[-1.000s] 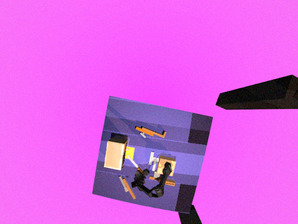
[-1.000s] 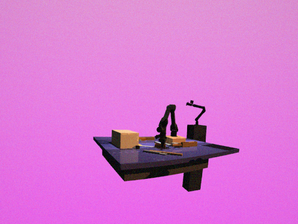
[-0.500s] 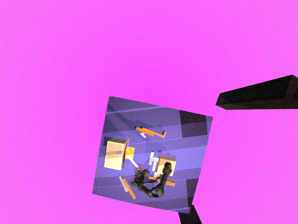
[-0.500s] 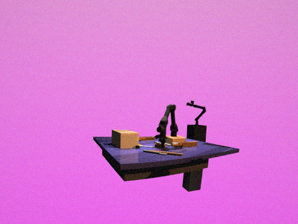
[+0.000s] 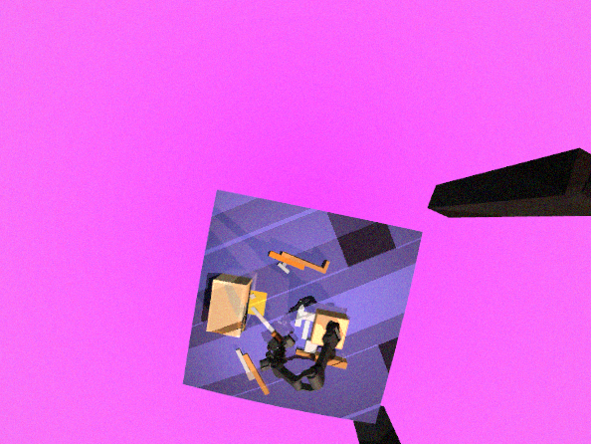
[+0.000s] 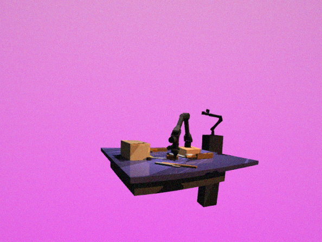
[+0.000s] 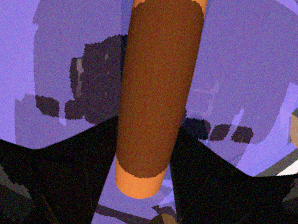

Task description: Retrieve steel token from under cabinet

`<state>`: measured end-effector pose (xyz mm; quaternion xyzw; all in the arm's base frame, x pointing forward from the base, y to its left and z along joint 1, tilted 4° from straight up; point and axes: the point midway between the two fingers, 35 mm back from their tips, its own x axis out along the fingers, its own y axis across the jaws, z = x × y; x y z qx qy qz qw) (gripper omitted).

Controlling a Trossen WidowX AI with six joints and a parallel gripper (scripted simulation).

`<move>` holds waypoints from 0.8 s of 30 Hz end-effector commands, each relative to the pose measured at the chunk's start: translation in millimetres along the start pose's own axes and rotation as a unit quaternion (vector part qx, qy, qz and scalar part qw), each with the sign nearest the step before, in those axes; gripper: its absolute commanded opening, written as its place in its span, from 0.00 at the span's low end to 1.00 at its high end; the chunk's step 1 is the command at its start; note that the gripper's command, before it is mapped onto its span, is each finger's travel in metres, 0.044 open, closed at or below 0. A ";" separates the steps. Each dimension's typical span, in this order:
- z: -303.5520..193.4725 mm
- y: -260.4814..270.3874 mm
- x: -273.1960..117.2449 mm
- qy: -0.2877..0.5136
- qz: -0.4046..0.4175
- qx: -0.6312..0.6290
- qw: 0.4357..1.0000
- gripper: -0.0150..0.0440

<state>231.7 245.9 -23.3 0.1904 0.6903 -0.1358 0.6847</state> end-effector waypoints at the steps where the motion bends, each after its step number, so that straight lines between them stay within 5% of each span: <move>1: 8.0 0.9 -0.2 -0.001 0.001 0.001 1.000 0.25; 24: 48.3 1.5 -0.6 -0.003 0.002 0.001 1.000 0.25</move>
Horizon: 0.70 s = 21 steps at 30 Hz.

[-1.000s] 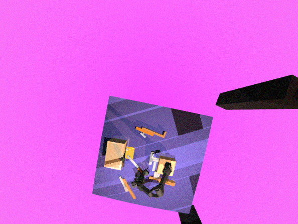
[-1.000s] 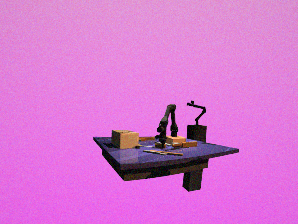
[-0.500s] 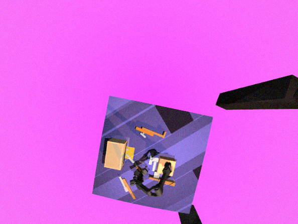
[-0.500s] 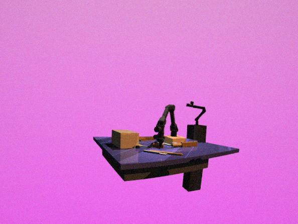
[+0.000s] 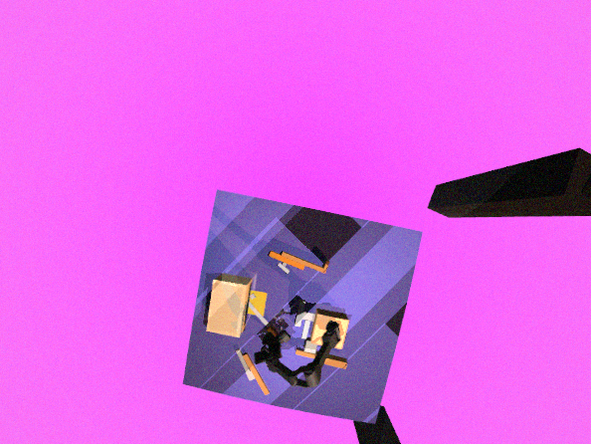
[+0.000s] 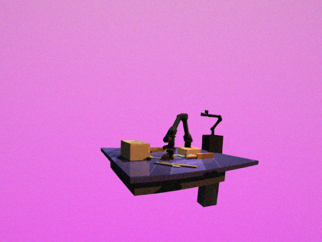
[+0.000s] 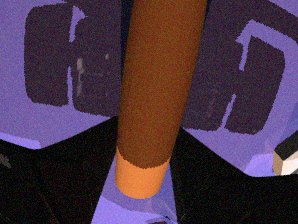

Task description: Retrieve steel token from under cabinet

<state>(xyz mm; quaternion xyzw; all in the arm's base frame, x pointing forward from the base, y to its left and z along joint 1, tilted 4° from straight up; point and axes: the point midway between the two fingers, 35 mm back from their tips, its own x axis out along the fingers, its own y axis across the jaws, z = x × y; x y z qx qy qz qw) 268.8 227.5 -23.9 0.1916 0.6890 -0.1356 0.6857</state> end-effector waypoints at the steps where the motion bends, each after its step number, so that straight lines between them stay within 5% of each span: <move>1: 8.7 1.3 -0.1 -0.001 0.001 0.000 1.000 0.25; 21: 45.7 2.5 -0.6 -0.003 0.001 0.000 1.000 0.25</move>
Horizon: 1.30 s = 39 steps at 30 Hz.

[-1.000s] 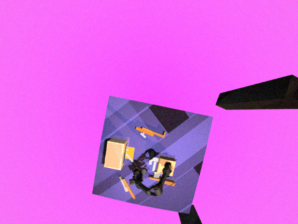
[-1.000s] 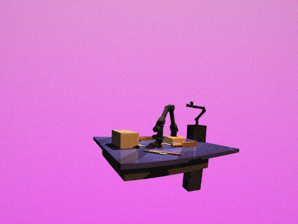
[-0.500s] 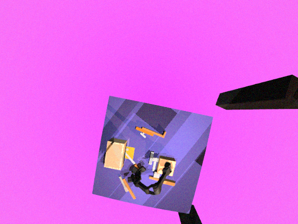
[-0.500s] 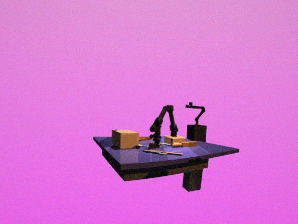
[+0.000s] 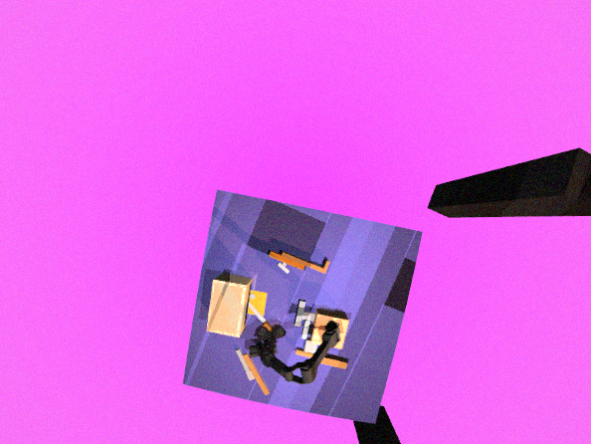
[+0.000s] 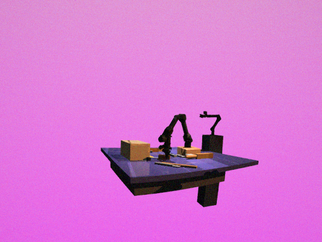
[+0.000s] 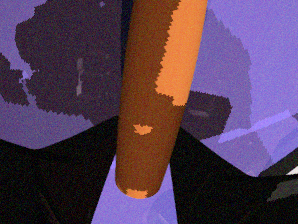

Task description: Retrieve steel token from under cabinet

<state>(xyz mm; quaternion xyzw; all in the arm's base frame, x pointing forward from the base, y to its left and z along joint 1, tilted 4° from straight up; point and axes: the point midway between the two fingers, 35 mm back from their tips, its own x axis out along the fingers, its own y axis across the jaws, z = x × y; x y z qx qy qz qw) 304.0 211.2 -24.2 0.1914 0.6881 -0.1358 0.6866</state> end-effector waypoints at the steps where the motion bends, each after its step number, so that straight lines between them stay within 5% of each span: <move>1: 8.6 1.2 -0.2 -0.002 0.001 0.000 1.000 0.25; 39: 42.9 -11.2 1.1 -0.003 0.000 0.000 1.000 0.25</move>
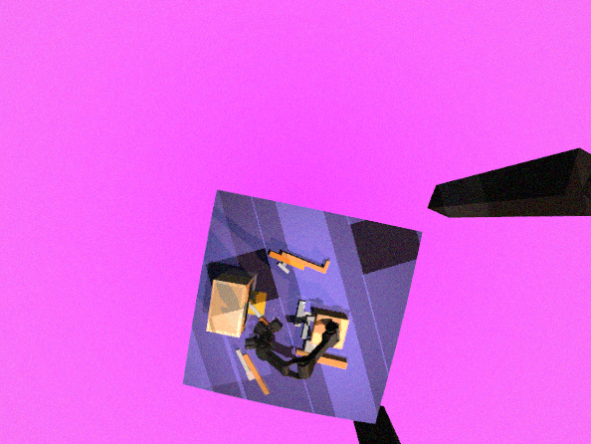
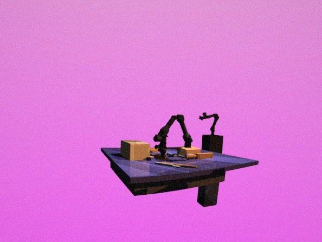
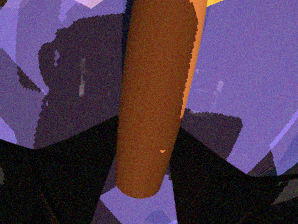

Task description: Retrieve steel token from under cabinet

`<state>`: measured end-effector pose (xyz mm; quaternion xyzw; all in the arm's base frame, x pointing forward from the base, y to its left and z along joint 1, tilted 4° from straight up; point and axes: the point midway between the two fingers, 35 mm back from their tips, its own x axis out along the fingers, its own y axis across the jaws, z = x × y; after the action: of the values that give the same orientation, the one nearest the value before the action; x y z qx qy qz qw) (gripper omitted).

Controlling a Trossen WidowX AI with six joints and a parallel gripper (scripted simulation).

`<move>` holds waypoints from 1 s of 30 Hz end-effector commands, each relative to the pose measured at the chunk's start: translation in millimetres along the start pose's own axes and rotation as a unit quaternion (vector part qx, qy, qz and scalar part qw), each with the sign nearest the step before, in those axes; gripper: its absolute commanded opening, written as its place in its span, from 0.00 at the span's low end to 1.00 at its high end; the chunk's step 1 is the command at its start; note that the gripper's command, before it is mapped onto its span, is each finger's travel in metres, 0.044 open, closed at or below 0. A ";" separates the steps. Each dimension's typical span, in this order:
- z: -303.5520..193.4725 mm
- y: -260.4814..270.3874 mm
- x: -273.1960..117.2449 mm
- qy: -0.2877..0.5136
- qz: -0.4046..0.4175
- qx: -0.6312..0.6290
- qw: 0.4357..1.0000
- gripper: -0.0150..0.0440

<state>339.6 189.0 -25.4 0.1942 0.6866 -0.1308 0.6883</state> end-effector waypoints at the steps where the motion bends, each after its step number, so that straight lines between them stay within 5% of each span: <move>1: 1.1 -8.5 1.0 -0.002 -0.005 0.001 1.000 0.25; 30: -31.4 -8.7 1.4 -0.001 -0.005 0.002 1.000 0.25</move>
<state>314.9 192.8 -26.0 0.1944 0.6867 -0.1340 0.6875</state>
